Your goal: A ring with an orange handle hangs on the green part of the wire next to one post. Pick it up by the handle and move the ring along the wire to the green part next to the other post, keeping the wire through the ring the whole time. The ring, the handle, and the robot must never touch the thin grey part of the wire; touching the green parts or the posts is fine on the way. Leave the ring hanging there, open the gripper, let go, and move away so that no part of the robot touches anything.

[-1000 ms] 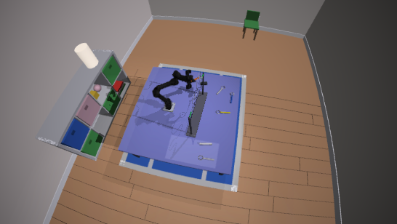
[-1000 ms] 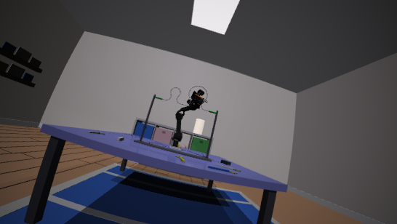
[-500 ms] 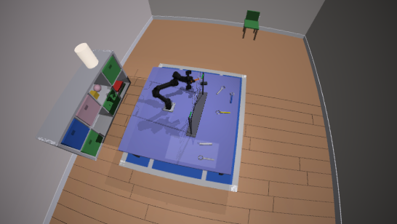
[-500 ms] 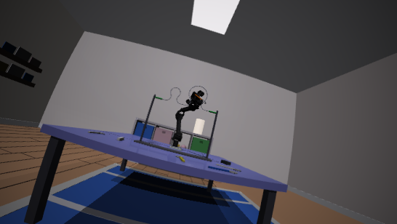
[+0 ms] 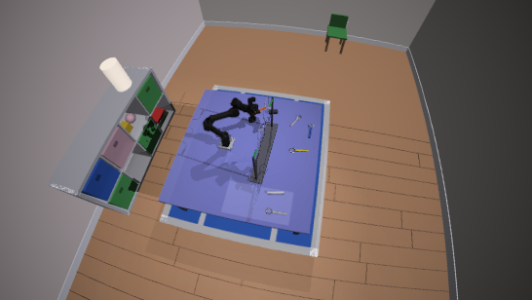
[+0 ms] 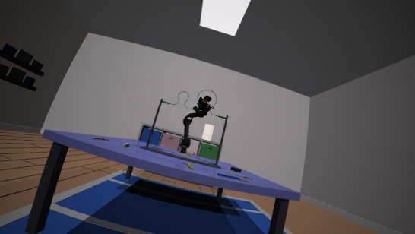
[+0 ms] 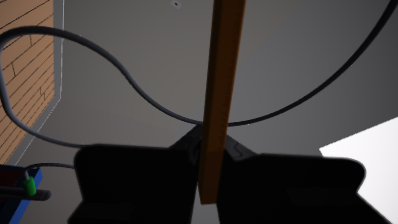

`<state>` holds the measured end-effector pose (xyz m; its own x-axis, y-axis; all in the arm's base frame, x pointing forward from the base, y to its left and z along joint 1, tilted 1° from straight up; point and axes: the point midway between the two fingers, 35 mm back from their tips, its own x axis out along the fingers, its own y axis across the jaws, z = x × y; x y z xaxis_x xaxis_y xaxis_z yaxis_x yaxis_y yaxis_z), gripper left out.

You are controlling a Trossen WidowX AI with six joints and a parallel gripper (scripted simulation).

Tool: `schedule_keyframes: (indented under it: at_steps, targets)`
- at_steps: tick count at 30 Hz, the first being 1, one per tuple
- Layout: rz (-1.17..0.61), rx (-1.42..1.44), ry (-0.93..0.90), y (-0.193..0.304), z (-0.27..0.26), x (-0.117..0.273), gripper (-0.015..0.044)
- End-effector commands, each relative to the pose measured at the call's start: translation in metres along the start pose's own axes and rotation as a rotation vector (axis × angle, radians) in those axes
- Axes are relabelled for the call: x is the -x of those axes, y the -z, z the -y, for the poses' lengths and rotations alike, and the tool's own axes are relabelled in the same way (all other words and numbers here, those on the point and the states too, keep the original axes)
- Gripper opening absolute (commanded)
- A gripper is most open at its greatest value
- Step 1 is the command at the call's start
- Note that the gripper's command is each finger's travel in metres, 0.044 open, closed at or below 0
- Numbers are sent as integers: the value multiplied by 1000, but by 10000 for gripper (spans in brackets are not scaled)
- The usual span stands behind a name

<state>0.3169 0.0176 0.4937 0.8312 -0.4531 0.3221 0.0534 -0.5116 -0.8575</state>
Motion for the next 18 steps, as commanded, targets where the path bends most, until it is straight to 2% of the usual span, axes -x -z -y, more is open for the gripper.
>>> schedule_keyframes:
  at_steps: [1,18]
  targets:
    - [-43,-50,-35,-3,-13,8,-150]
    - [-93,-354,-201,-14,-63,21,-150]
